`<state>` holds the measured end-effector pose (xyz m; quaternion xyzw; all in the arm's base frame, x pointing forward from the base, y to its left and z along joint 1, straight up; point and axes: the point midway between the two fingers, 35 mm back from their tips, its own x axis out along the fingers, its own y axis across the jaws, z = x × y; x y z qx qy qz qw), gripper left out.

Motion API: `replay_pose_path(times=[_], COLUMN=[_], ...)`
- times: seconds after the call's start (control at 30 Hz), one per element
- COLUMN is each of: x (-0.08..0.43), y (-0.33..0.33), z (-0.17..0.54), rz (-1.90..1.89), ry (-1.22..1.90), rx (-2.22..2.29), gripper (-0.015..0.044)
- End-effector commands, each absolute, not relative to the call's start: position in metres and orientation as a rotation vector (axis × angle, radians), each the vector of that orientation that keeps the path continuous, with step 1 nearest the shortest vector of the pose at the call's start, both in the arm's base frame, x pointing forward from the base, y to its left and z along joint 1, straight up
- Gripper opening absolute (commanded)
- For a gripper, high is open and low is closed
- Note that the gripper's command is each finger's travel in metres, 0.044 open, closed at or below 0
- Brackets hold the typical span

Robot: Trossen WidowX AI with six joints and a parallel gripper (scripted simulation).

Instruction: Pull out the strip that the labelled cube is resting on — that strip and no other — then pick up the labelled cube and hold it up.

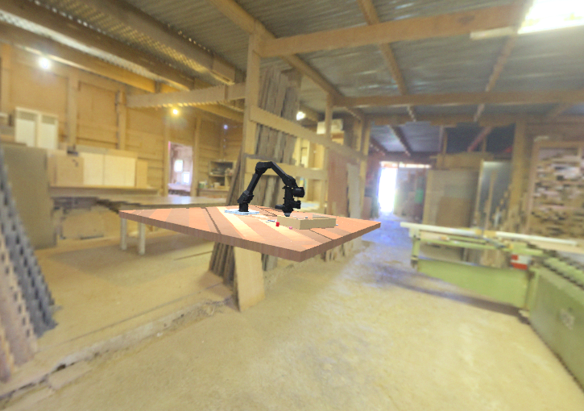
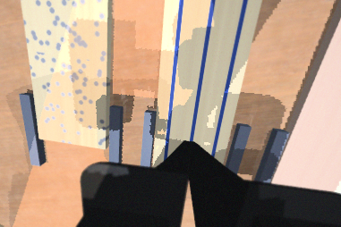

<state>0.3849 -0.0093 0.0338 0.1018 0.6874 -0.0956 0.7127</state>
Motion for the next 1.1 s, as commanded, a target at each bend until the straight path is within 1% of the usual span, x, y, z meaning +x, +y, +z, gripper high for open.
replay_pose_path(times=[0.0, 0.27, 1.07], x=[0.386, 0.384, 0.349], y=[-0.01, -0.01, 0.003], z=[0.031, 0.031, 0.028], rz=[-0.214, -0.214, -0.213], ry=[1.523, 1.523, 1.526], rx=[0.218, 0.218, 0.218], gripper=[0.0, 0.0, 0.0])
